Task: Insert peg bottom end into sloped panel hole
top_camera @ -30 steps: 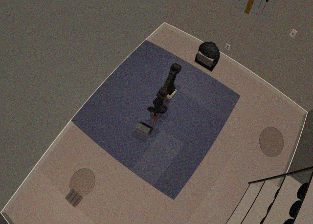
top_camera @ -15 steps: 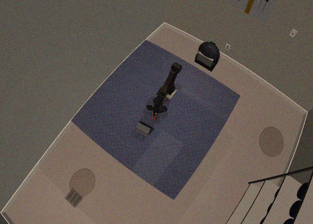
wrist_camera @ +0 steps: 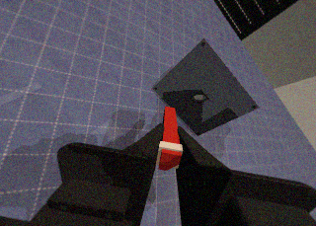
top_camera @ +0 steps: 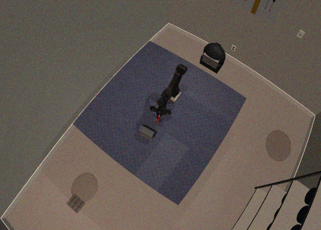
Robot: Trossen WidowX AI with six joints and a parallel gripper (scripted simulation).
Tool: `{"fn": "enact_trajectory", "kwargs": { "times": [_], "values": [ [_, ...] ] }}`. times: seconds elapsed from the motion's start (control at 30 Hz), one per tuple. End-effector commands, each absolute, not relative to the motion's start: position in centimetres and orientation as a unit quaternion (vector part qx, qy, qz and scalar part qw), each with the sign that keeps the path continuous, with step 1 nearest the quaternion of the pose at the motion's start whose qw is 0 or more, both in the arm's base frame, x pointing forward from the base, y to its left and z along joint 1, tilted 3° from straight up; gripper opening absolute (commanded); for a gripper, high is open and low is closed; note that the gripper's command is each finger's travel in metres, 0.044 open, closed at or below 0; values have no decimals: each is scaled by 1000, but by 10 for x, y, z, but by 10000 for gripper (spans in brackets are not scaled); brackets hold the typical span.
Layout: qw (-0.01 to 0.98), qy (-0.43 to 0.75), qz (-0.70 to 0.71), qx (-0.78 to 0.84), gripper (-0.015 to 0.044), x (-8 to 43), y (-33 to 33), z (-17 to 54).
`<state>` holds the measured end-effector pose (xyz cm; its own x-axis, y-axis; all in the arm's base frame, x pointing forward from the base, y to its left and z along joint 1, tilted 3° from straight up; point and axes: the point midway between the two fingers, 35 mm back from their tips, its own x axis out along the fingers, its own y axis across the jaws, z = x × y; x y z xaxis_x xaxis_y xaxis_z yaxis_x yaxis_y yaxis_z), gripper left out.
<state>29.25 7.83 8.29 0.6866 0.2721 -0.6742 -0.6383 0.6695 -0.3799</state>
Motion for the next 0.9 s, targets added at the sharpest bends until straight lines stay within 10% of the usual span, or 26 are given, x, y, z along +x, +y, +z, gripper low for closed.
{"fn": "enact_trajectory", "kwargs": {
  "times": [0.0,0.87],
  "values": [
    [877,290,252,-289,0,292,76,85],
    [926,271,194,-175,0,290,65,86]
  ]
}}
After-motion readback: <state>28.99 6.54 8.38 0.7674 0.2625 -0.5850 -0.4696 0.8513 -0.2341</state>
